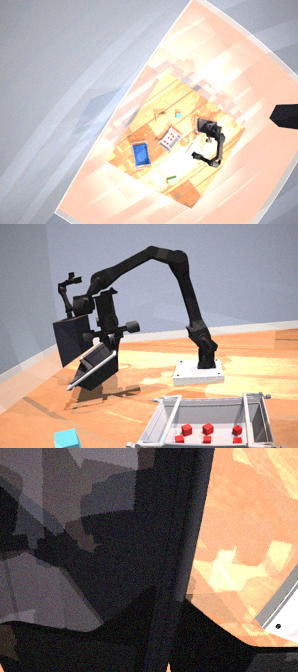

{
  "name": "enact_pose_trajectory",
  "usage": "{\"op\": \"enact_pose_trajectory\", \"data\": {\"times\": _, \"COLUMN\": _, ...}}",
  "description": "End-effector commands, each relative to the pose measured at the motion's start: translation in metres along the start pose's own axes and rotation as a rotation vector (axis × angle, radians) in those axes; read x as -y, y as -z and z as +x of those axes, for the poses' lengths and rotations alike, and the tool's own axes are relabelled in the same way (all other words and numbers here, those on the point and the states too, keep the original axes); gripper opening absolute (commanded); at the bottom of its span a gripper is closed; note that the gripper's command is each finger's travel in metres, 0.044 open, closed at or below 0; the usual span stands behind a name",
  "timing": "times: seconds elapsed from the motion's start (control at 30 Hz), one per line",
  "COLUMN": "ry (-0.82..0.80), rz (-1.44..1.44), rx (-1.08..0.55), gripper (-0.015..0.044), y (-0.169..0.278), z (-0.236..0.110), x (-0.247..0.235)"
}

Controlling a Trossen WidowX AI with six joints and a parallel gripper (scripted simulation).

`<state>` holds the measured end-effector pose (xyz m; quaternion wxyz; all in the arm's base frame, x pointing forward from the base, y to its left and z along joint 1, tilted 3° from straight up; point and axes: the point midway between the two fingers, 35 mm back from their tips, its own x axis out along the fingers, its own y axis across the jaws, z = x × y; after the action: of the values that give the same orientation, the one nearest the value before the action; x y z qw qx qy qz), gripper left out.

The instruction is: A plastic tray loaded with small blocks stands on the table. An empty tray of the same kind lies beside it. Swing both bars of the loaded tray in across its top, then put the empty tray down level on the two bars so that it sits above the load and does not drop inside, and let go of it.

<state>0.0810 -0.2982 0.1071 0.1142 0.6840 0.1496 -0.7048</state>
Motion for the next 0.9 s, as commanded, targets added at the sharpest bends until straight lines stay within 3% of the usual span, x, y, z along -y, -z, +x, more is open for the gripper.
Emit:
{"op": "enact_pose_trajectory", "data": {"times": 0.0, "ry": -0.031, "rz": 0.005, "rx": 0.004, "gripper": 0.0000, "y": -0.001, "z": -0.020, "x": -0.009}}
{"op": "enact_pose_trajectory", "data": {"times": 0.63, "ry": -0.033, "rz": 0.005, "rx": 0.004, "gripper": 0.0000, "y": -0.003, "z": -0.085, "x": -0.025}}
{"op": "enact_pose_trajectory", "data": {"times": 0.87, "ry": -0.033, "rz": 0.005, "rx": 0.004, "gripper": 0.0000, "y": -0.003, "z": -0.088, "x": -0.025}}
